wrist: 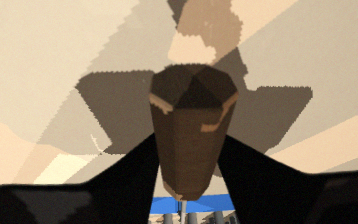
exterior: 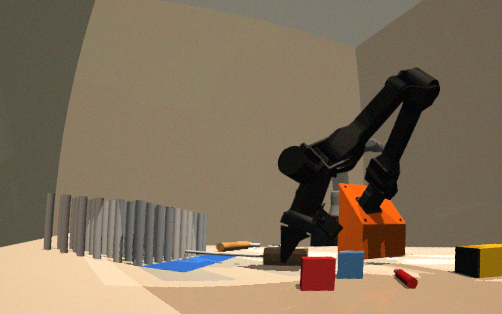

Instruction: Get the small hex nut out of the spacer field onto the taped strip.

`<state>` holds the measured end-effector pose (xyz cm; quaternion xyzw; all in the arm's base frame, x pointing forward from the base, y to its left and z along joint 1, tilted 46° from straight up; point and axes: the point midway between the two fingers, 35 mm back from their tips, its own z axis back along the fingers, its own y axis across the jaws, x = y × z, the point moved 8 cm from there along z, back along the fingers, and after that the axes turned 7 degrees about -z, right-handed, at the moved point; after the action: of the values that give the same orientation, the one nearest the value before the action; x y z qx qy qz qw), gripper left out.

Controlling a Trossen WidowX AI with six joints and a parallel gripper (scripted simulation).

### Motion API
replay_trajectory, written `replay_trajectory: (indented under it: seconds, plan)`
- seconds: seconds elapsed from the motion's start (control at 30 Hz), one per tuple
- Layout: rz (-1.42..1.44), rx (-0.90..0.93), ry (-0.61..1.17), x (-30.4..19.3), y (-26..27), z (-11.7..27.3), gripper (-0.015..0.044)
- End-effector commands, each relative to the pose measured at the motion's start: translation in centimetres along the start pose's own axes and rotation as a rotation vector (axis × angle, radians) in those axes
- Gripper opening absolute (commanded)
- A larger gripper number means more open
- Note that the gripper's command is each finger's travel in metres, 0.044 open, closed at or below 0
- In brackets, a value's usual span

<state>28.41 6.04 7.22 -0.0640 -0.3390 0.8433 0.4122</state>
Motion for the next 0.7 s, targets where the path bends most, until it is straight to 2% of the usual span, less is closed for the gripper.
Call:
replay_trajectory:
  seconds: [0.0, 0.67]
  plan:
    - [-0.004, 0.002, 0.005, 0.2, 0.1, 0.1, 0.0000]
    - [0.001, 0.000, 0.006, -0.6, -0.3, 1.5, 0.0000]
